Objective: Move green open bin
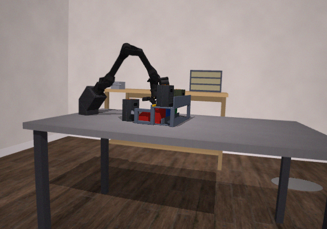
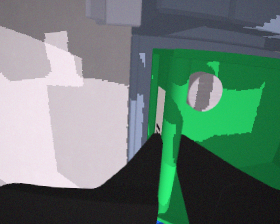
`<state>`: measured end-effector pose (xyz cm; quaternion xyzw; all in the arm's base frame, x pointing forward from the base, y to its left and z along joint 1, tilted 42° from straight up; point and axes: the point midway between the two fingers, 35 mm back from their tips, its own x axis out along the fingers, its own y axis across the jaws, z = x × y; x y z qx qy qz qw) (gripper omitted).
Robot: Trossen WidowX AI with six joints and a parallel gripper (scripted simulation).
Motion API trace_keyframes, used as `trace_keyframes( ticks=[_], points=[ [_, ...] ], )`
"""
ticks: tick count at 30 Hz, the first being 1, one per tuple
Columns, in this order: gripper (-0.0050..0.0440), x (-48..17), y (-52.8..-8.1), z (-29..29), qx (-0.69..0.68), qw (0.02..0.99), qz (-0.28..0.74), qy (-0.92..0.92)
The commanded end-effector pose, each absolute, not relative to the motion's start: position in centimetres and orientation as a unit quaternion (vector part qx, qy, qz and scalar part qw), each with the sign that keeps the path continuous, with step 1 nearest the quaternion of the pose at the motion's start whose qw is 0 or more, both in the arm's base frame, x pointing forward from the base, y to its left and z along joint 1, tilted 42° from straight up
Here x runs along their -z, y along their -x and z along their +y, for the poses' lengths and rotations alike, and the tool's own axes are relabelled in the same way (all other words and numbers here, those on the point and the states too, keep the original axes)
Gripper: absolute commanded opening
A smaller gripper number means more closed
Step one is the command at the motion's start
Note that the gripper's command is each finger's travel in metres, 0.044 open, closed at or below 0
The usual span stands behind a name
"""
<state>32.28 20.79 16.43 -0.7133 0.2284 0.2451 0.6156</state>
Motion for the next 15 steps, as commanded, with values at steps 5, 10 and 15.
trace_keyframes(
  ticks=[5, 10, 15],
  points=[
    [0.0000, -17.95, -32.45, 20.94, -0.236, 0.630, 0.216, 0.708],
    [0.0000, -17.95, -32.45, 20.94, -0.236, 0.630, 0.216, 0.708],
    [0.0000, -17.95, -32.45, 20.94, -0.236, 0.630, 0.216, 0.708]
  ],
)
